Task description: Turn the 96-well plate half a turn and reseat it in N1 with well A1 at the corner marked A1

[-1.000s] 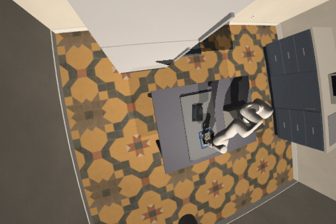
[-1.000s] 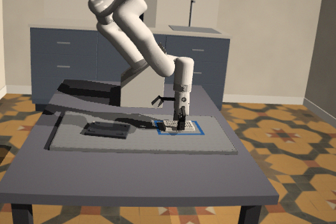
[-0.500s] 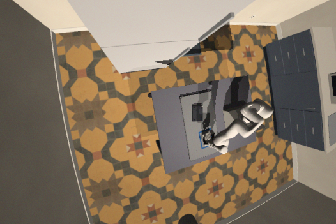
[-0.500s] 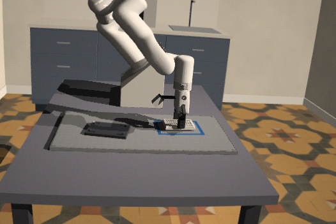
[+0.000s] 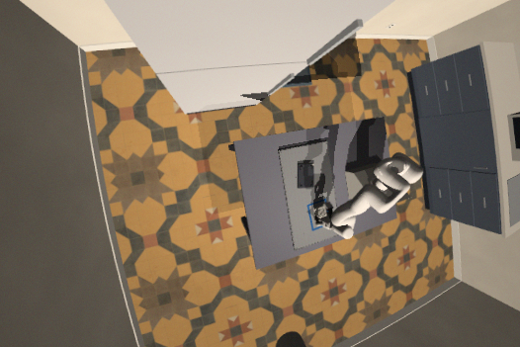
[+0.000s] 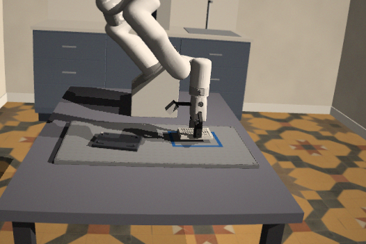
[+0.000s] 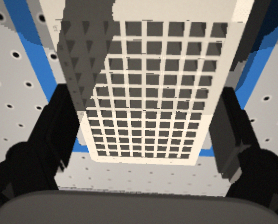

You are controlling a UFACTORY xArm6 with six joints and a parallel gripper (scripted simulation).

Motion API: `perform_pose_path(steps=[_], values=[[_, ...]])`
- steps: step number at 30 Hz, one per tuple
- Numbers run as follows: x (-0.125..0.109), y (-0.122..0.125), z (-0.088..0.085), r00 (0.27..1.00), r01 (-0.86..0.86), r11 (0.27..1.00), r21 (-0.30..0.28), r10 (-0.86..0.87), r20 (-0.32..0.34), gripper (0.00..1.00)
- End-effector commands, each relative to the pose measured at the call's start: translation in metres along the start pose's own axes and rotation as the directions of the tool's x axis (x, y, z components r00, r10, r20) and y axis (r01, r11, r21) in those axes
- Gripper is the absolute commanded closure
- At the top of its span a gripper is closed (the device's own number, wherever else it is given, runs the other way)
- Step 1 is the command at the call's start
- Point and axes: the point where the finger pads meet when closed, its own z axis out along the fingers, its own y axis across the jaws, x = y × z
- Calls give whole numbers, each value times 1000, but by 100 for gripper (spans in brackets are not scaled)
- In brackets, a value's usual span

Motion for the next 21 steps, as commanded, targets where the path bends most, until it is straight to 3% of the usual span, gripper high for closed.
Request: perform_pose_path(steps=[1, 10, 21], values=[[0, -1, -4, 1000, -1, 1000, 3, 1, 1, 100], [0, -1, -5, 1000, -1, 1000, 3, 1, 1, 100], [0, -1, -20, 1000, -1, 1000, 3, 1, 2, 100]])
